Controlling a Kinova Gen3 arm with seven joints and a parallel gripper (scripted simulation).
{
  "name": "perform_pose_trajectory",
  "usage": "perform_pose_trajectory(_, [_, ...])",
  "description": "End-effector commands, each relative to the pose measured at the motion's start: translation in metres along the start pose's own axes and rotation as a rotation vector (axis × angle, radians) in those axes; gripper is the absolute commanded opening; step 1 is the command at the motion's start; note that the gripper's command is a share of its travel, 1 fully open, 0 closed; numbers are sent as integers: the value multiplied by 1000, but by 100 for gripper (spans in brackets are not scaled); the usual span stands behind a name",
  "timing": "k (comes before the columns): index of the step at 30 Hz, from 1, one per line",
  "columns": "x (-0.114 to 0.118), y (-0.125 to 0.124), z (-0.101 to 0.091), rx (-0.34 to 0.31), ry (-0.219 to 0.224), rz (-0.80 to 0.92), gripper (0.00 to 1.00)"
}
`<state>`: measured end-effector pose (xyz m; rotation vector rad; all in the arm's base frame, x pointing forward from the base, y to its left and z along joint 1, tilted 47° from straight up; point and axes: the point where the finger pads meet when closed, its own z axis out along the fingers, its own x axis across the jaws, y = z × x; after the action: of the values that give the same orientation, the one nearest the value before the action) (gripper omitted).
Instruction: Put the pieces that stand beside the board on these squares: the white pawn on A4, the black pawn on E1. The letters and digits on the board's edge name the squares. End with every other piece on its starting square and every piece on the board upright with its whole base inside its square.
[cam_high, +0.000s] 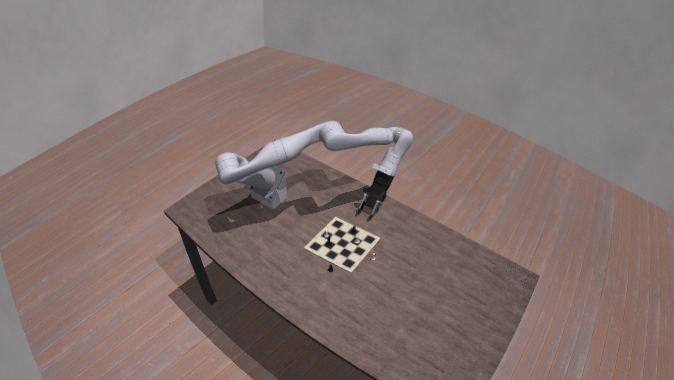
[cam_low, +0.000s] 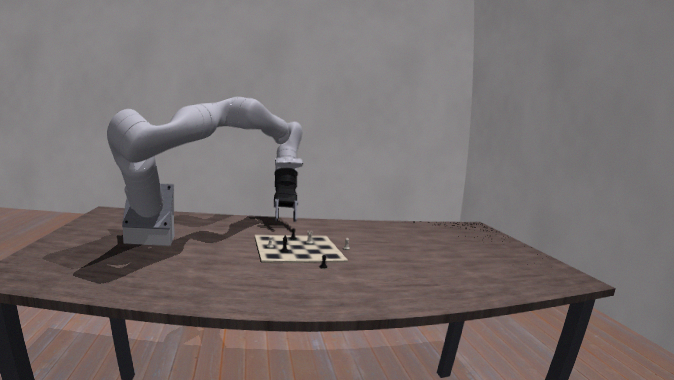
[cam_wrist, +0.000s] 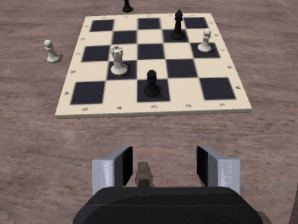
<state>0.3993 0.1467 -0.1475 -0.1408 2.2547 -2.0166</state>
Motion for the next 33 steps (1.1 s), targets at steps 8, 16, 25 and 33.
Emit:
perform_pose_trajectory(8, [9,5,8,51,-10,-30,100])
perform_pose_trajectory(16, [9,5,8,55,-11,-32,100])
perform_pose_trajectory(25, [9,5,8,55,-11,-32,100])
perform_pose_trajectory(33, [9,5,8,55,-11,-32,100])
